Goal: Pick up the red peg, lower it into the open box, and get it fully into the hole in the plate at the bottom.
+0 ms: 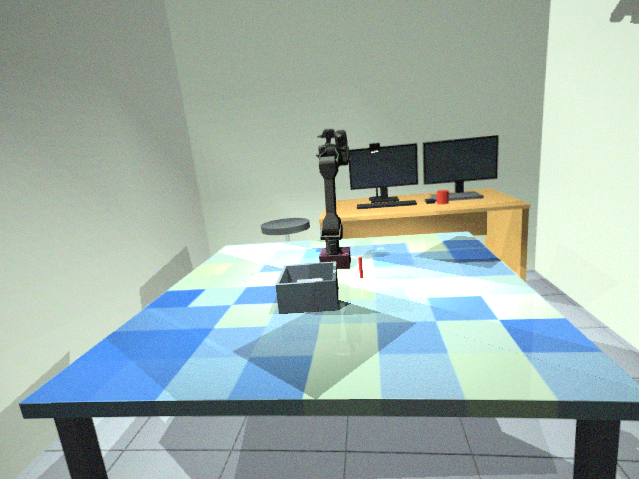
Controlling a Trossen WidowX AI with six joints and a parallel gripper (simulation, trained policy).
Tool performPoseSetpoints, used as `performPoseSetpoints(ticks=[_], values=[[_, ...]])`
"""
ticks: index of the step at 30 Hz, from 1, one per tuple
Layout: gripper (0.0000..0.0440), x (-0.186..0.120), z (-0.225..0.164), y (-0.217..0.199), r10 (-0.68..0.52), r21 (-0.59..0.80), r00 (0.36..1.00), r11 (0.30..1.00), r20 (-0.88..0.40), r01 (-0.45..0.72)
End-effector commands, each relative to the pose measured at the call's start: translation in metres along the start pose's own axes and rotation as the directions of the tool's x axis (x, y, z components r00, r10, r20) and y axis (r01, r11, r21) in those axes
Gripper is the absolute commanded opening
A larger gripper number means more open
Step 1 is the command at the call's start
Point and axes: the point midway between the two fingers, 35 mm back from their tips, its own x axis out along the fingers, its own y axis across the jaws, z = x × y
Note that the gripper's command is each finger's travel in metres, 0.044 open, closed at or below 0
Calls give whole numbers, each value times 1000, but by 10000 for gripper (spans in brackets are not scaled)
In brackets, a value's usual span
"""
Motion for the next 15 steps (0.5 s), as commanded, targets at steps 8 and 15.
performPoseSetpoints(ticks=[8,15], values=[[440,-51,-48,3,43,279,971,960,-233,25],[440,-89,-77,9,81,439,923,893,-376,100]])
